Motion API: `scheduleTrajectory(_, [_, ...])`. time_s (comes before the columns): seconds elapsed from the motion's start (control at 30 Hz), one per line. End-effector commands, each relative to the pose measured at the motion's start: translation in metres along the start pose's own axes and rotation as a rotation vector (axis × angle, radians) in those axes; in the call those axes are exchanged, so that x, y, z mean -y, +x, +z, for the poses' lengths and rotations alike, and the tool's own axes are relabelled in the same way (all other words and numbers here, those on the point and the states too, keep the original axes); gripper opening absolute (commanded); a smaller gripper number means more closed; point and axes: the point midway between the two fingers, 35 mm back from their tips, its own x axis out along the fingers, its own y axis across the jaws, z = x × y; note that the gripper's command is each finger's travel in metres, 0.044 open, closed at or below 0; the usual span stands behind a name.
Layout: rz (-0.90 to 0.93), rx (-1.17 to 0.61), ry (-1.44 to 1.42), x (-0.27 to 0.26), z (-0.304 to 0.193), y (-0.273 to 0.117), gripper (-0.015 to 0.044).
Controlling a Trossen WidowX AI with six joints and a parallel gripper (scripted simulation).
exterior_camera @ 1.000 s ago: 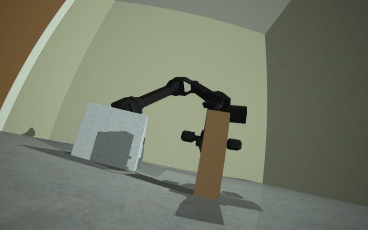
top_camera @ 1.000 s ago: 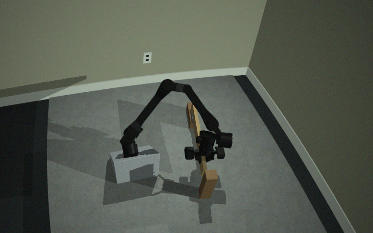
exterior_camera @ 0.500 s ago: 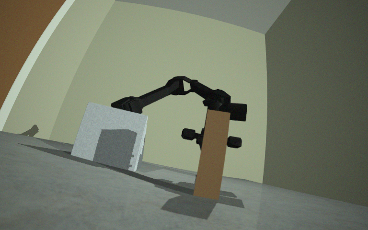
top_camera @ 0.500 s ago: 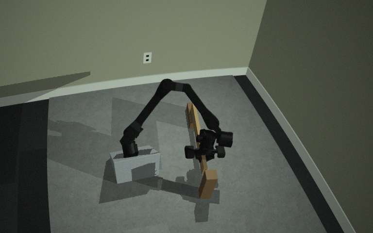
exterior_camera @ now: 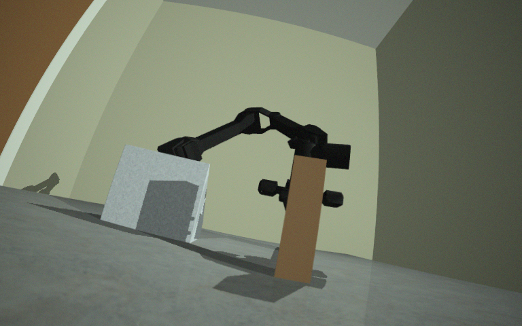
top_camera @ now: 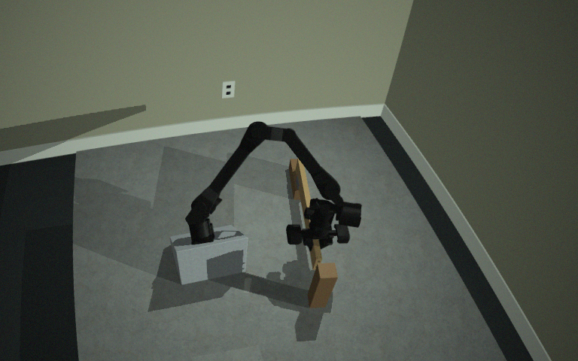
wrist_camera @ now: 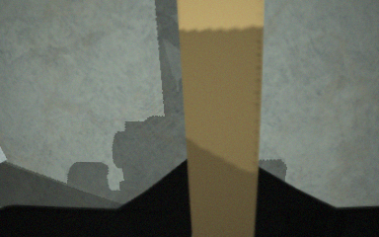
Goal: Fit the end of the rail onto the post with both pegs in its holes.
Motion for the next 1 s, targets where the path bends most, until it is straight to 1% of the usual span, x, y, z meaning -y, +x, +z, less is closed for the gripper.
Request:
scheduleTrajectory(0.0, [-0.01,0.004,-0.001,0.0025,0.0,-0.0021,0.0])
scheduleTrajectory(0.97, [-0.01,0.005,-0.001,-0.0005,0.0,0.0006,0.0])
